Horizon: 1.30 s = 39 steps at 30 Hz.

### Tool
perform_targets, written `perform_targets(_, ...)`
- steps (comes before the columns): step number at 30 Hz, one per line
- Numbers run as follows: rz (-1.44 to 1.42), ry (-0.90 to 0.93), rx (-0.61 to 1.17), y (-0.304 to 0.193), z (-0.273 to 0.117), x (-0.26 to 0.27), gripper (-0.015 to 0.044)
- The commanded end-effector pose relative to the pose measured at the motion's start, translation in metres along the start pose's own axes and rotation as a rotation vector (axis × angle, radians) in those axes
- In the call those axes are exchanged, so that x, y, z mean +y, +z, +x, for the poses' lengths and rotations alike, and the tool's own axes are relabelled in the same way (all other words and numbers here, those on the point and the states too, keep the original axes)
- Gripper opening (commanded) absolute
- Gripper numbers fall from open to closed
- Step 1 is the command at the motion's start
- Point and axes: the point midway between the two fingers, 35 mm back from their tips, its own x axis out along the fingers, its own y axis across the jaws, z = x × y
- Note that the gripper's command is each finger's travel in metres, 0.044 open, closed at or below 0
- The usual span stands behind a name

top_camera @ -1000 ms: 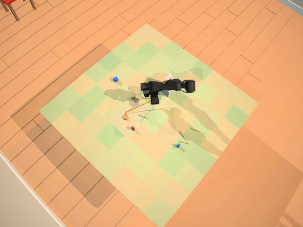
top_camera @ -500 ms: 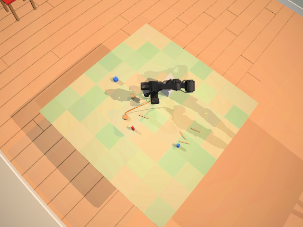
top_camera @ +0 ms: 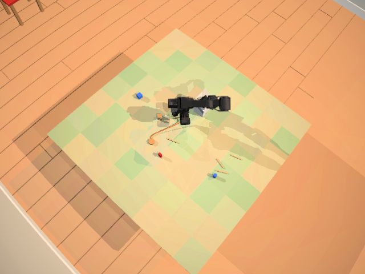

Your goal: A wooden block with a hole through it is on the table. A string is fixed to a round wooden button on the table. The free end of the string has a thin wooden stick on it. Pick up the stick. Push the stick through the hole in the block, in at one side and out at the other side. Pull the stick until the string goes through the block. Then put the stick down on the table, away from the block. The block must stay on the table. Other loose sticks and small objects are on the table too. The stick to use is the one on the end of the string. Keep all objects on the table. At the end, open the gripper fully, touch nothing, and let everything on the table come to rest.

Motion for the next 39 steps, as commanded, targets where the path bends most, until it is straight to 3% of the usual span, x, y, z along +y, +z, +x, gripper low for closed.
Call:
perform_targets(1,0.002,-0.006,0.008,0.000,0.006,-0.006,0.0000)
perform_targets(39,0.002,-0.006,0.006,0.011,0.030,-0.030,0.0000)
